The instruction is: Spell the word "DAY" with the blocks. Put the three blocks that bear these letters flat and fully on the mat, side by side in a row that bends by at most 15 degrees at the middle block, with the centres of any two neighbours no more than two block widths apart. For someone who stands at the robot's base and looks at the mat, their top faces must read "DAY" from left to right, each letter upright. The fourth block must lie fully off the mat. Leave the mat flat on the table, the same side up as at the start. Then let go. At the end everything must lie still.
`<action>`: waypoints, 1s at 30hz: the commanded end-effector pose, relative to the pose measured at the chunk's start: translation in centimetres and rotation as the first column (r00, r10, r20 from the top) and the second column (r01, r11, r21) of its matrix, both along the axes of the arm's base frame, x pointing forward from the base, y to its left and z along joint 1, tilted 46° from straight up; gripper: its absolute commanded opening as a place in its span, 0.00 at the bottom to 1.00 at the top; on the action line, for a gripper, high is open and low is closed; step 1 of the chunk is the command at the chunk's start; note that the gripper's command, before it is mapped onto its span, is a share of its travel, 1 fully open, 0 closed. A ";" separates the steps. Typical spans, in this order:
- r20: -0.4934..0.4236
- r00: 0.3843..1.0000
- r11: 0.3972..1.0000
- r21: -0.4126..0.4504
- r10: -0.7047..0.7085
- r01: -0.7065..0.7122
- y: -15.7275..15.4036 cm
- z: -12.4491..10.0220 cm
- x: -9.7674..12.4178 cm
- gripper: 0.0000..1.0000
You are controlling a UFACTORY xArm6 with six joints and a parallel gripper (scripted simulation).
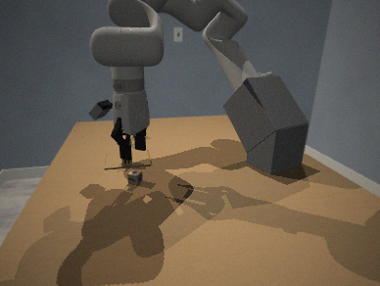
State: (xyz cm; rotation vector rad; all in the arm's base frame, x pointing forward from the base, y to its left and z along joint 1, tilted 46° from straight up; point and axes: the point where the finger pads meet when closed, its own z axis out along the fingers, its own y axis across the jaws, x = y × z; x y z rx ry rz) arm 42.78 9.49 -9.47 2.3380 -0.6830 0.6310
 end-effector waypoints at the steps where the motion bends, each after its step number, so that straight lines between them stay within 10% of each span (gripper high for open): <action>1: 0.002 1.000 1.000 0.002 0.001 -0.001 -0.3 -0.4 0.2 0.69; 30: 0.002 1.000 1.000 0.002 0.001 -0.001 -2.6 -2.8 1.1 0.69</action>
